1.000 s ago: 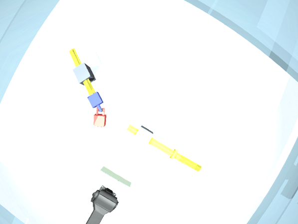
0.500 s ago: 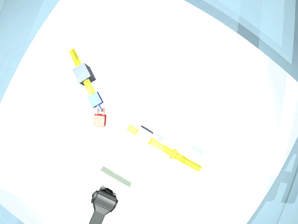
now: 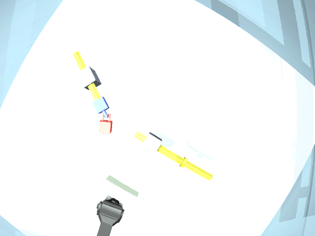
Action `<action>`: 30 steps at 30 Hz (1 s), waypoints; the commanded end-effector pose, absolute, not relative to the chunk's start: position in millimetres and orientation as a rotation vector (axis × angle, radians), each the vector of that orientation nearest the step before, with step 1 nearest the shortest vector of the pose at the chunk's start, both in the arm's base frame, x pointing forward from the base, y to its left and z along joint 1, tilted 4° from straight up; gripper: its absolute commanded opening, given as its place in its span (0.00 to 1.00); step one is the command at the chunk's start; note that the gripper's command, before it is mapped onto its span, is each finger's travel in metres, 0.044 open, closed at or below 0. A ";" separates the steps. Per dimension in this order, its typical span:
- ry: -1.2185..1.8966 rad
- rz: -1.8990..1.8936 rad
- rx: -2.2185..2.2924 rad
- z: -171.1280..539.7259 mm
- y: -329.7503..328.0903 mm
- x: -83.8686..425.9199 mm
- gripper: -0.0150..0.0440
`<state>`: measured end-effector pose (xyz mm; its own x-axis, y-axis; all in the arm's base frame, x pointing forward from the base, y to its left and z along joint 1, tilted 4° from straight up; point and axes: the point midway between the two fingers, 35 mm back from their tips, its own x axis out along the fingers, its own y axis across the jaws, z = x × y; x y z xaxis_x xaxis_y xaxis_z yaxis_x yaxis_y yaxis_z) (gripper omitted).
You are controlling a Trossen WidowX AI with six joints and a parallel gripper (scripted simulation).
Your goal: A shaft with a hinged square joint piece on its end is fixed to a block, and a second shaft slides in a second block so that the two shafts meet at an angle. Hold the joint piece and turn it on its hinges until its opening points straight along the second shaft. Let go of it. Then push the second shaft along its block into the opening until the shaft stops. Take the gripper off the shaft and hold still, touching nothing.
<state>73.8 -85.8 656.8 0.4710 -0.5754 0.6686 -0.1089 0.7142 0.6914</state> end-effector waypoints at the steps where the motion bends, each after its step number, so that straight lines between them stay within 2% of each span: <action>1: -0.948 -0.282 0.715 645.6 -70.7 111.1 1.00; 13: -0.675 -0.144 0.671 607.2 -27.1 190.2 1.00; 30: -0.126 -0.008 0.524 488.0 55.4 287.3 1.00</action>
<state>275.1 40.9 512.2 0.9759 -0.0885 0.1992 -0.0281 0.8552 0.5175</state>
